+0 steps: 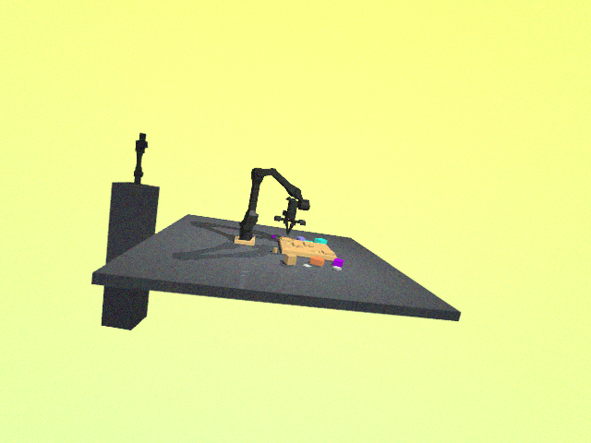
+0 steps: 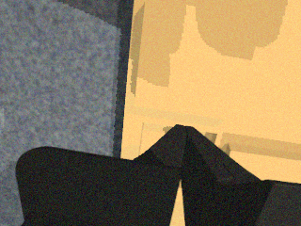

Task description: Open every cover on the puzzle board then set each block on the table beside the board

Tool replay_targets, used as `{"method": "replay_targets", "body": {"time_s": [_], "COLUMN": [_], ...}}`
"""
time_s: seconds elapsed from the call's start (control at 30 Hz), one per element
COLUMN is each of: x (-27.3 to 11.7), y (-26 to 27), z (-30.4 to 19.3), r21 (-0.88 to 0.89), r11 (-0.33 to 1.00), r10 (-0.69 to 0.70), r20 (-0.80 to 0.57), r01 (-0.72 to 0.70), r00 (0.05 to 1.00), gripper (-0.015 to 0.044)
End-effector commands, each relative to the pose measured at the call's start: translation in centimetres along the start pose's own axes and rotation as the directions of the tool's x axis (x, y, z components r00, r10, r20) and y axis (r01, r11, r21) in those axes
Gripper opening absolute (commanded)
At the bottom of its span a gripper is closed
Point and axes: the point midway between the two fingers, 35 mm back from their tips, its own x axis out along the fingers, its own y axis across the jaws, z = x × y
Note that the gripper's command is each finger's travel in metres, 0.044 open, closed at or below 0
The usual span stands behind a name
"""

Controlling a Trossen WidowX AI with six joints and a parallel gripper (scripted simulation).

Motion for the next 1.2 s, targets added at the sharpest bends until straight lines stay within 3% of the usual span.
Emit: {"method": "replay_targets", "body": {"time_s": [0.0, 0.2, 0.77, 1.17], "x": [-1.0, -0.8, -2.3, -2.3], "y": [-0.2, -0.3, -9.2, -9.6], "z": [0.1, -0.1, -3.6, -3.8], "r21": [0.003, 0.000, 0.003, 0.003], "r11": [1.000, 1.000, 1.000, 1.000], "r10": [-0.012, -0.001, -0.019, -0.019], "r20": [0.007, 0.000, 0.004, 0.004], "r01": [0.012, 0.001, 0.019, 0.019], "r00": [1.000, 1.000, 1.000, 1.000], "gripper": [0.0000, 0.0000, 0.0000, 0.0000]}}
